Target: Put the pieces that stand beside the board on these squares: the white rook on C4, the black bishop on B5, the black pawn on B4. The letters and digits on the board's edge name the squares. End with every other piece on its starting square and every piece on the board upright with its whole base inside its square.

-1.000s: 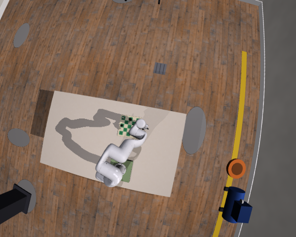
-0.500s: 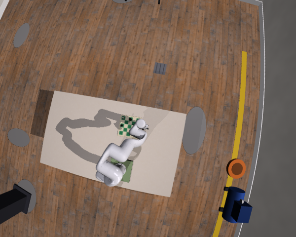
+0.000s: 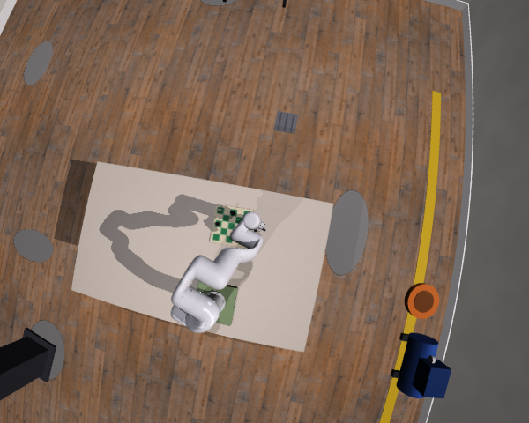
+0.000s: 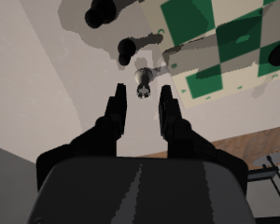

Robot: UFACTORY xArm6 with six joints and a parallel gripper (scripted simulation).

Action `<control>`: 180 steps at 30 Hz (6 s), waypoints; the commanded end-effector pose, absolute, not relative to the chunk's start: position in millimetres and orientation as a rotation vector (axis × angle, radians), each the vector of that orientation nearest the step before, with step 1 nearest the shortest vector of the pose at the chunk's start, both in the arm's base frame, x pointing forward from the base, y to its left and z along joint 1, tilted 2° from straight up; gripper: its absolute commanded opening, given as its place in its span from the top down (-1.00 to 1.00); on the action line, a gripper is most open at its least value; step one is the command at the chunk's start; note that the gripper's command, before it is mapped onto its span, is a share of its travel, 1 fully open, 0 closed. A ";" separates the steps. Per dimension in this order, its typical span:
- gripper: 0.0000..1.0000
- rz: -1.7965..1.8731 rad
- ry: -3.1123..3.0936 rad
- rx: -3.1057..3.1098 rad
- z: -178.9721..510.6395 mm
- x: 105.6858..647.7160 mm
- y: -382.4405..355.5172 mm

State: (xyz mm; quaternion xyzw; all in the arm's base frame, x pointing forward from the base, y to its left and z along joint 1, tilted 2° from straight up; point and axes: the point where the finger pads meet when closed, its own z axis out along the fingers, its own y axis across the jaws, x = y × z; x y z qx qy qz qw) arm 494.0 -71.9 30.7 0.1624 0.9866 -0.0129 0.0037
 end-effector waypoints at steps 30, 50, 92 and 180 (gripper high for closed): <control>0.25 -0.040 3.088 0.508 32.4 496.5 -72.2; 0.25 -0.040 3.088 0.508 32.4 497.2 -72.3; 0.25 -0.040 3.088 0.508 9.3 497.4 -72.9; 1.00 -0.040 3.088 0.508 7.9 497.4 -73.0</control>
